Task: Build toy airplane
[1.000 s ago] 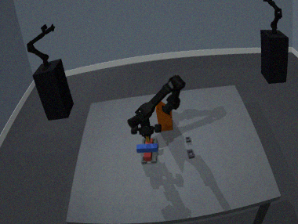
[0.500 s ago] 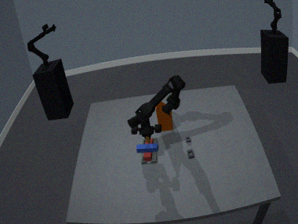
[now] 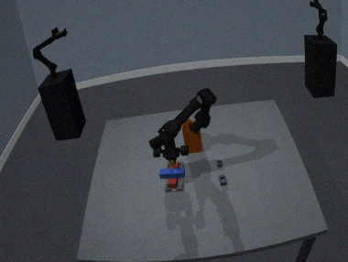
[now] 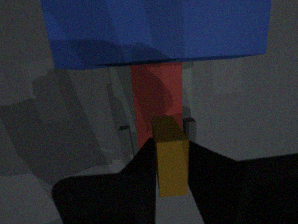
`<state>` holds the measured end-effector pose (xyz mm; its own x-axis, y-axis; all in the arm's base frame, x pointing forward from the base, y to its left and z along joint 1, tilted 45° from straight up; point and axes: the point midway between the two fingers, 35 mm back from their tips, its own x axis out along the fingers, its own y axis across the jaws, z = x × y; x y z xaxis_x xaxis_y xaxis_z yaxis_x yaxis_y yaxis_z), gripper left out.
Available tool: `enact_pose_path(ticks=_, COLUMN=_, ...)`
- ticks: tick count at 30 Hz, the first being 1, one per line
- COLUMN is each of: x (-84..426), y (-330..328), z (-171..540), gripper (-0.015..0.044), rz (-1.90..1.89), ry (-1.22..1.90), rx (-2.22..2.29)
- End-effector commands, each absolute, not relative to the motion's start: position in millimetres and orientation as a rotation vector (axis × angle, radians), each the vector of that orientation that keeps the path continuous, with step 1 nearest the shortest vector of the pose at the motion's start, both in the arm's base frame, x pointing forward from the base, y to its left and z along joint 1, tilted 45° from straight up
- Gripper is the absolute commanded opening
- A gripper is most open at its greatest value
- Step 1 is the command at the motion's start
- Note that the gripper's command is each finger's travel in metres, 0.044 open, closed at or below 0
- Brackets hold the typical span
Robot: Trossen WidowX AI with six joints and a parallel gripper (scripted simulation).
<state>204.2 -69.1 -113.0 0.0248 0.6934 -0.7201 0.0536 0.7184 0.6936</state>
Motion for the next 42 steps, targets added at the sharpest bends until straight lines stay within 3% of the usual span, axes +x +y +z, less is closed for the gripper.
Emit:
enact_pose_path(ticks=1, x=202.9, y=-67.6, z=-113.9, gripper=0.0066, rz=0.553, ry=1.489, rx=0.65)
enact_pose_path(ticks=3, x=203.8, y=-68.4, z=-113.4, gripper=0.0079, rz=0.554, ry=1.484, rx=0.647)
enact_pose_path(ticks=7, x=203.8, y=-68.4, z=-113.4, gripper=0.0052, rz=0.554, ry=1.484, rx=0.647)
enact_pose_path(ticks=9, x=203.8, y=-68.4, z=-113.4, gripper=0.0, rz=0.554, ry=1.484, rx=0.647)
enact_pose_path(ticks=12, x=203.8, y=-68.4, z=-113.4, gripper=0.0, rz=0.554, ry=1.484, rx=0.647)
enact_pose_path(ticks=22, x=203.8, y=-68.4, z=-113.4, gripper=0.026, rz=0.554, ry=1.484, rx=0.647)
enact_pose_path(ticks=31, x=204.2, y=-70.7, z=-111.6, gripper=0.026, rz=0.553, ry=1.485, rx=0.647)
enact_pose_path(ticks=37, x=202.3, y=-132.2, z=-49.2, gripper=0.026, rz=0.549, ry=1.491, rx=0.648)
enact_pose_path(ticks=42, x=204.9, y=-135.6, z=-47.8, gripper=0.026, rz=0.549, ry=1.491, rx=0.648)
